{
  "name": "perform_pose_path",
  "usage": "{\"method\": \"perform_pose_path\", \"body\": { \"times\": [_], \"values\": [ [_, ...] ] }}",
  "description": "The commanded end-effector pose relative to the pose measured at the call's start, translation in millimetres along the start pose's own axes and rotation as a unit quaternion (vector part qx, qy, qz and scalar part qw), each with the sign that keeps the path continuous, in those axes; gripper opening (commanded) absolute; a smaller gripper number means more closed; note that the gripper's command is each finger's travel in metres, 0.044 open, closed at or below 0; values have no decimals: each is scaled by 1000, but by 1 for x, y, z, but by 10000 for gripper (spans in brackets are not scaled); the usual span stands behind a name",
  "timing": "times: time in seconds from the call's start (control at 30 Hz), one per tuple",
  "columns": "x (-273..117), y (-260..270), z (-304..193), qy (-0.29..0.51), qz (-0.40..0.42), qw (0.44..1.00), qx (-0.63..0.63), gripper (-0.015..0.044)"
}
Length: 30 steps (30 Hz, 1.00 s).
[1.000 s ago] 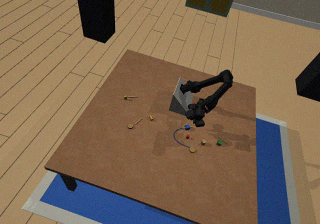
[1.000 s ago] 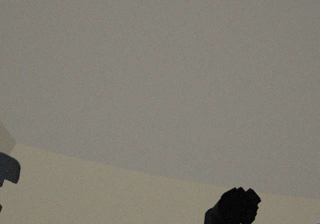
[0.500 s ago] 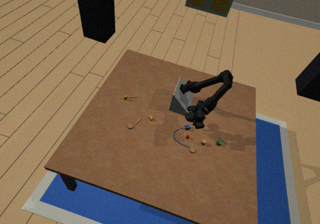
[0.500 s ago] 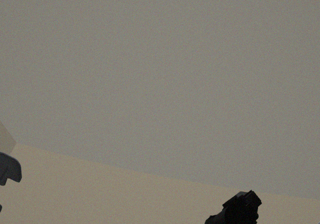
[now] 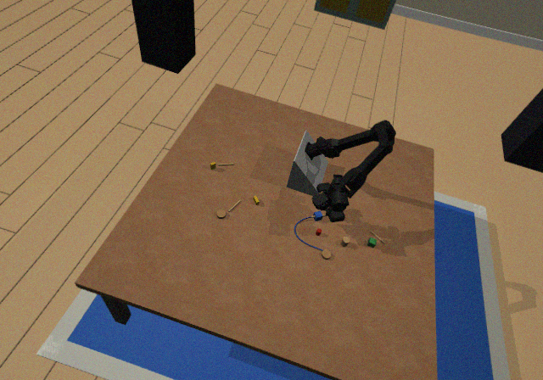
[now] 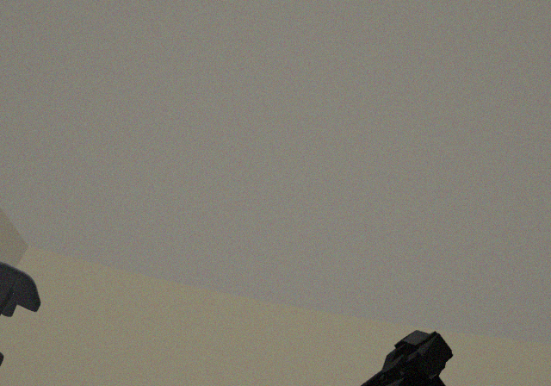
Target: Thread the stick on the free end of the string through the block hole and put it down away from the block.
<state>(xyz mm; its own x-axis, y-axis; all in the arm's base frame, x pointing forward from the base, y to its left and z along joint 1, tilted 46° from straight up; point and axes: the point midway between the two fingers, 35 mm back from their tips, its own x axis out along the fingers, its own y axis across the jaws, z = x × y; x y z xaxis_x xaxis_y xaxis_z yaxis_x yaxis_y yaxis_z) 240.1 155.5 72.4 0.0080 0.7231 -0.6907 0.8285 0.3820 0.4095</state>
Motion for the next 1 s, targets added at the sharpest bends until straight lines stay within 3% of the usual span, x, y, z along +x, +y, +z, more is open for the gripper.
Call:
{"method": "perform_pose_path", "body": {
  "times": [0.0,0.97],
  "values": [
    [9,-4,1,1,-7,1000,7,124],
    [38,-7,-3,5,-5,1000,8,124]
  ]
}}
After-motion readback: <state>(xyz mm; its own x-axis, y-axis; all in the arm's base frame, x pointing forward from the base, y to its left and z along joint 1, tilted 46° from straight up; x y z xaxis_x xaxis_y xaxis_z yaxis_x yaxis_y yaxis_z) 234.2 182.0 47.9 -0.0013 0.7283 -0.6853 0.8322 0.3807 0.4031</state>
